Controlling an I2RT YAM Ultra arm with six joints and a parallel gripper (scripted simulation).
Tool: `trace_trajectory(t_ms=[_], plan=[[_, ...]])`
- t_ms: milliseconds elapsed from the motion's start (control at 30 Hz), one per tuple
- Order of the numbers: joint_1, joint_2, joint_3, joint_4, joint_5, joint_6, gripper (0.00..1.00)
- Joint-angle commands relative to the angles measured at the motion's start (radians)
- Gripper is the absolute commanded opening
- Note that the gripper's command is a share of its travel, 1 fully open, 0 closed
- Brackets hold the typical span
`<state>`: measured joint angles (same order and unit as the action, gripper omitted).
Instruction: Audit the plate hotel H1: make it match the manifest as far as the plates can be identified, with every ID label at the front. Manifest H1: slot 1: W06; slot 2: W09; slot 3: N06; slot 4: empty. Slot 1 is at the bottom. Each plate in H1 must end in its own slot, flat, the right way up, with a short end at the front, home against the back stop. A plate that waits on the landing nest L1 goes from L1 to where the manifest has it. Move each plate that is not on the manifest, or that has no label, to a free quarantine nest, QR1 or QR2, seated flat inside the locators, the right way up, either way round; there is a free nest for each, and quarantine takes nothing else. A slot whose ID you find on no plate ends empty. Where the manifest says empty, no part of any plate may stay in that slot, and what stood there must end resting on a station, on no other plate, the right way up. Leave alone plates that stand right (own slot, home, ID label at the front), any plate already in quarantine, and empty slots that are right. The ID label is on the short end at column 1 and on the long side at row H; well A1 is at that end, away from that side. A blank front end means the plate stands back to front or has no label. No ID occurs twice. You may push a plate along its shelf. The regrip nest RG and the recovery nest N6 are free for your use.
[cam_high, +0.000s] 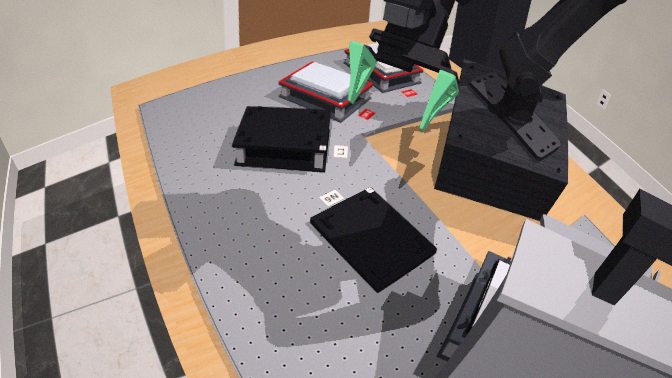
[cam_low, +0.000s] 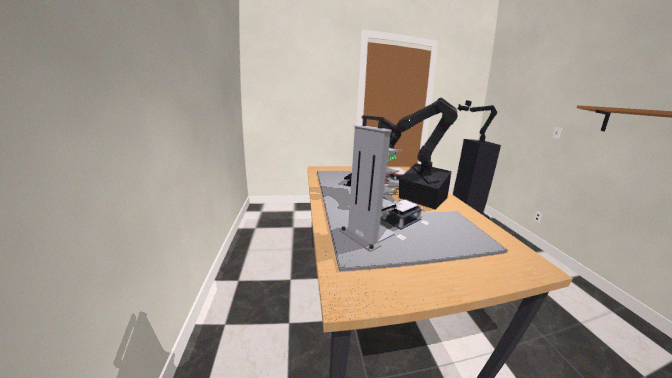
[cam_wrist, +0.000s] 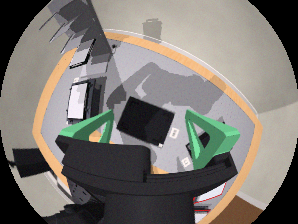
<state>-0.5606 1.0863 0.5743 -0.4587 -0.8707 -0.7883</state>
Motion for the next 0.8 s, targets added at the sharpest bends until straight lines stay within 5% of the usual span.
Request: trace_trajectory(t_ms=[0,767], plan=[[-0.004,-0.017,0.029,0.006,-0.020,0.002,1.00],[-0.011,-0.027,0.036,-0.020,-0.020,-0.005,1.00]])
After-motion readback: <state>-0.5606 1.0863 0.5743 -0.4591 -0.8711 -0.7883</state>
